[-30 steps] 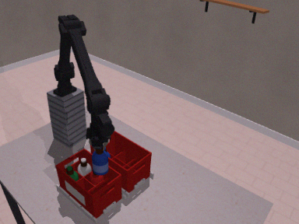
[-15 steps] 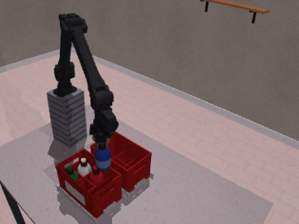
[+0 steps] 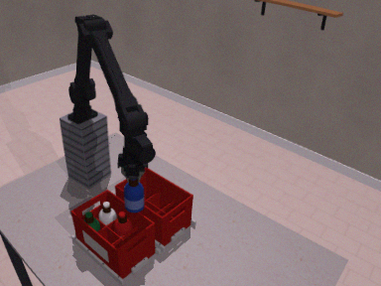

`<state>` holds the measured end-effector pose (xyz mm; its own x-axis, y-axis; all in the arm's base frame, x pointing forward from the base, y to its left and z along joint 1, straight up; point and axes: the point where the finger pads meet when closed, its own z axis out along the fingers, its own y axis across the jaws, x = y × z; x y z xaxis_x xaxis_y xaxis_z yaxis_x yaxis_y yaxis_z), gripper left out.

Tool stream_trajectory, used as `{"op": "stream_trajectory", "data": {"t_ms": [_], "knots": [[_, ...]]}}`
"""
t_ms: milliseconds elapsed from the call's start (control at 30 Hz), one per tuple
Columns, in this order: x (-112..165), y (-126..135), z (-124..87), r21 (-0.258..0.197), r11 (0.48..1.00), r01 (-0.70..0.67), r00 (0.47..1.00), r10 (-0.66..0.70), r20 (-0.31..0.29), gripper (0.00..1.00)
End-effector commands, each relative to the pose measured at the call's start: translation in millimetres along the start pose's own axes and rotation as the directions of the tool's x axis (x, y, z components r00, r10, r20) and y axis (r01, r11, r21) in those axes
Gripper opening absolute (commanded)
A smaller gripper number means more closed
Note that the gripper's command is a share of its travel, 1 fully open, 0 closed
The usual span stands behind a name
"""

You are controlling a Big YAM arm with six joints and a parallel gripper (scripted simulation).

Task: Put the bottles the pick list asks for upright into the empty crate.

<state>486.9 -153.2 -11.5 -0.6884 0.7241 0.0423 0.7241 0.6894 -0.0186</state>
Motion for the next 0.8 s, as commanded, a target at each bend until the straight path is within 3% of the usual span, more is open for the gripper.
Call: {"op": "stream_trajectory", "data": {"t_ms": [0,100,167,533,567,633,767], "knots": [[-31,17,-58,-0.070,0.997,-0.025,0.992,0.033,0.123,0.00],[-4,14,-39,-0.045,0.999,-0.016,0.996,0.020,0.082,0.00],[-6,19,-48,-0.049,0.999,-0.016,0.996,0.020,0.088,0.00],[9,28,-44,-0.057,0.998,-0.015,0.995,0.021,0.097,0.00],[-2,30,-56,-0.070,0.997,-0.024,0.993,0.032,0.117,0.00],[20,27,-39,-0.048,0.999,-0.016,0.996,0.020,0.084,0.00],[24,33,-44,-0.053,0.998,-0.016,0.996,0.020,0.087,0.00]]}}
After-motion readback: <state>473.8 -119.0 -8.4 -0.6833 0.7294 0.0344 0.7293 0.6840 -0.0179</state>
